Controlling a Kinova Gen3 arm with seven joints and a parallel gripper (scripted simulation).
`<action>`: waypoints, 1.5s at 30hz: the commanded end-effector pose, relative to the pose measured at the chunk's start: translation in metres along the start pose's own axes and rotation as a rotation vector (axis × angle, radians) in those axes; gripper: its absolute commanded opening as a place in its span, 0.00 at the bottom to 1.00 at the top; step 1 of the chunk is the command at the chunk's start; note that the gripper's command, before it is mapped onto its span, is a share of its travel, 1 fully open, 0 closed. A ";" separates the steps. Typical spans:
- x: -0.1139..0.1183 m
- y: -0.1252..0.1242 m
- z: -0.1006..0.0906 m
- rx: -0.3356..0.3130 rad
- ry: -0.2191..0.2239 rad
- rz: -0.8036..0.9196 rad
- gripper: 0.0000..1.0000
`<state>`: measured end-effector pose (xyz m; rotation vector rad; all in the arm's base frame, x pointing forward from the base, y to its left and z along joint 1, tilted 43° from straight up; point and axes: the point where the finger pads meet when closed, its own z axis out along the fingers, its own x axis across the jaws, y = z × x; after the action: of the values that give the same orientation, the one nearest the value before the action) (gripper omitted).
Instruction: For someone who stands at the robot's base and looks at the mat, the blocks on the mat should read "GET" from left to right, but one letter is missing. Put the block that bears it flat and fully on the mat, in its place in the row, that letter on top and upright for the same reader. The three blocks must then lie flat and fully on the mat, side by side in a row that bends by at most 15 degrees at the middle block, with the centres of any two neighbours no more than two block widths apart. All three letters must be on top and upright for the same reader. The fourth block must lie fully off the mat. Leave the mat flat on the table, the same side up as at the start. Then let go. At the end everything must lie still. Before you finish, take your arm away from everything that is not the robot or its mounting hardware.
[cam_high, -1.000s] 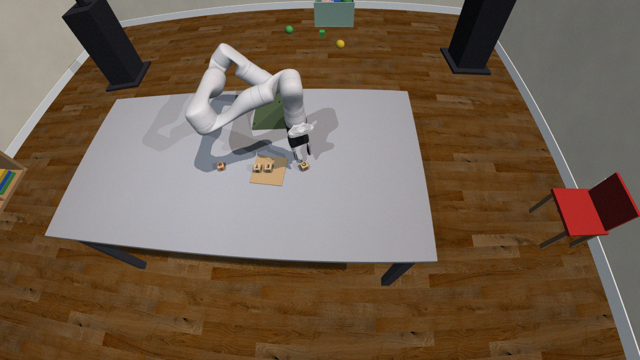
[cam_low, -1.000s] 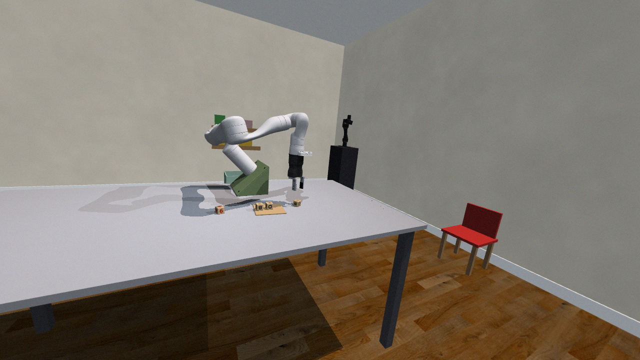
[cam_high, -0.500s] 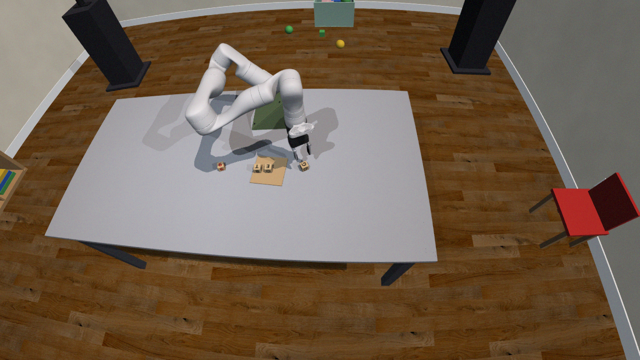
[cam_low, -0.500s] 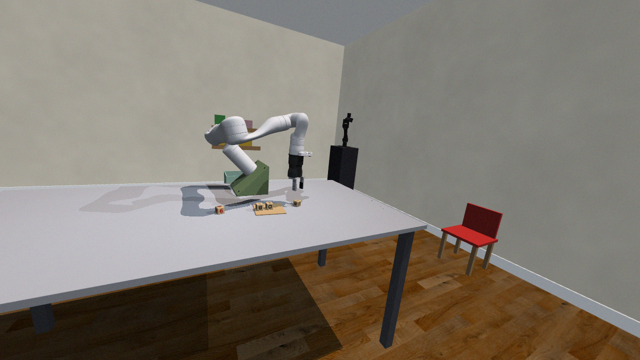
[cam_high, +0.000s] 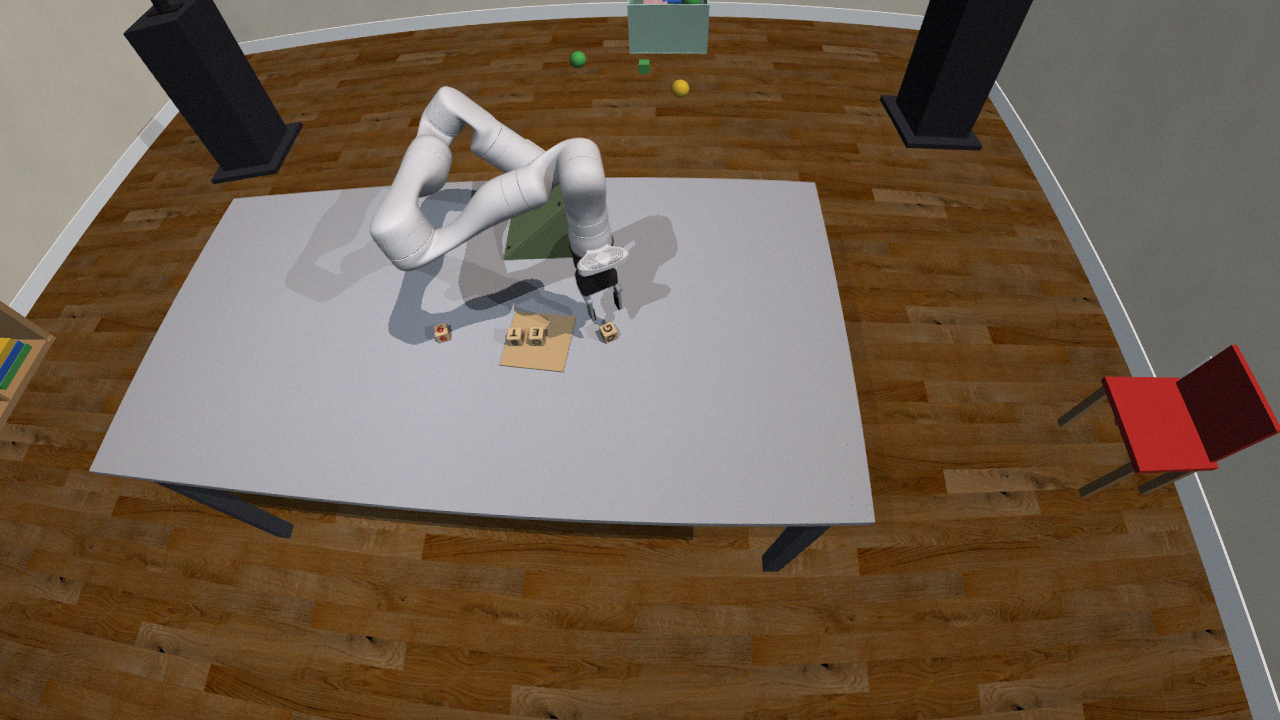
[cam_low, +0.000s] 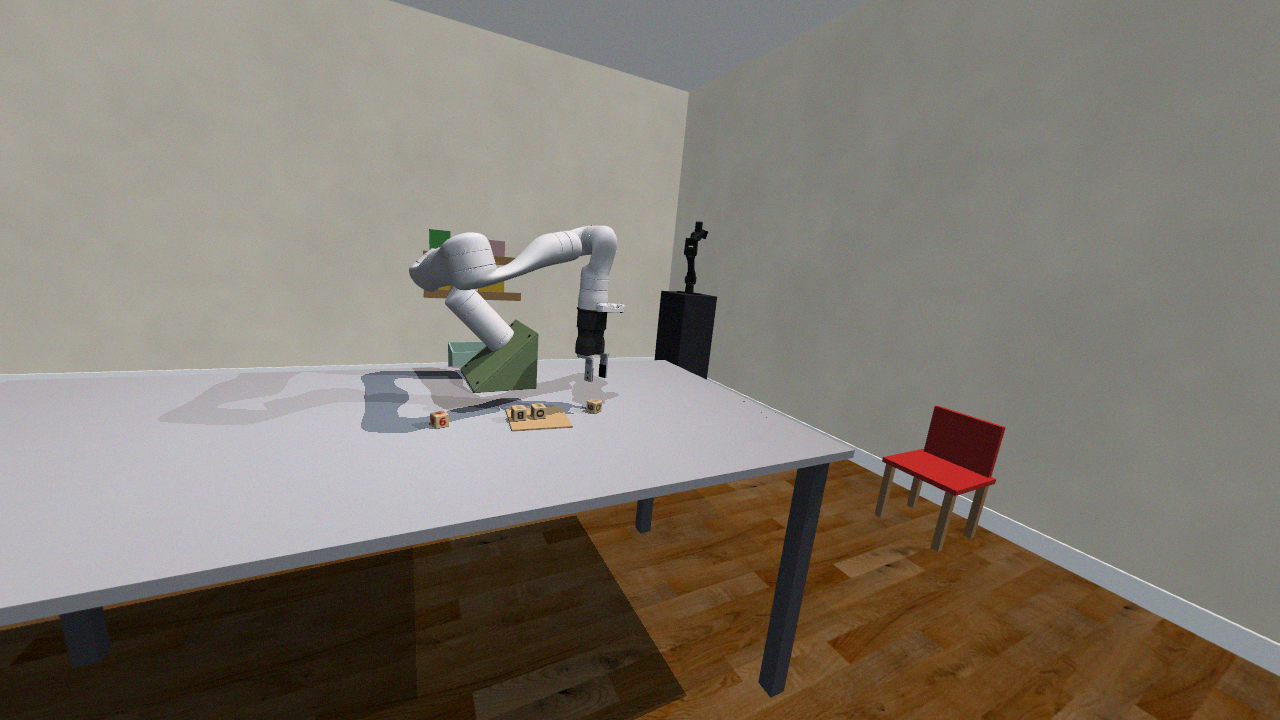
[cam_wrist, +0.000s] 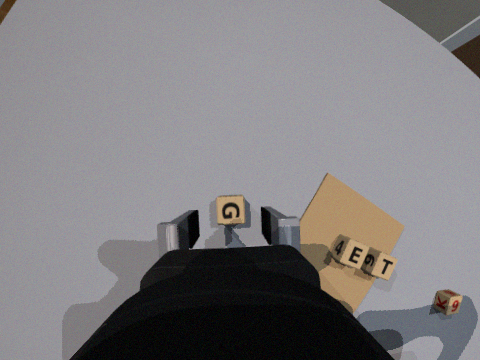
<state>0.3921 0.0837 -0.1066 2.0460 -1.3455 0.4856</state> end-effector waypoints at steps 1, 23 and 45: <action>0.000 0.000 -0.001 0.002 0.000 0.000 1.00; 0.000 0.000 -0.001 0.002 0.000 0.000 1.00; 0.000 -0.001 0.010 0.002 0.000 0.000 1.00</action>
<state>0.3929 0.0784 -0.1130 2.0484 -1.3453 0.4885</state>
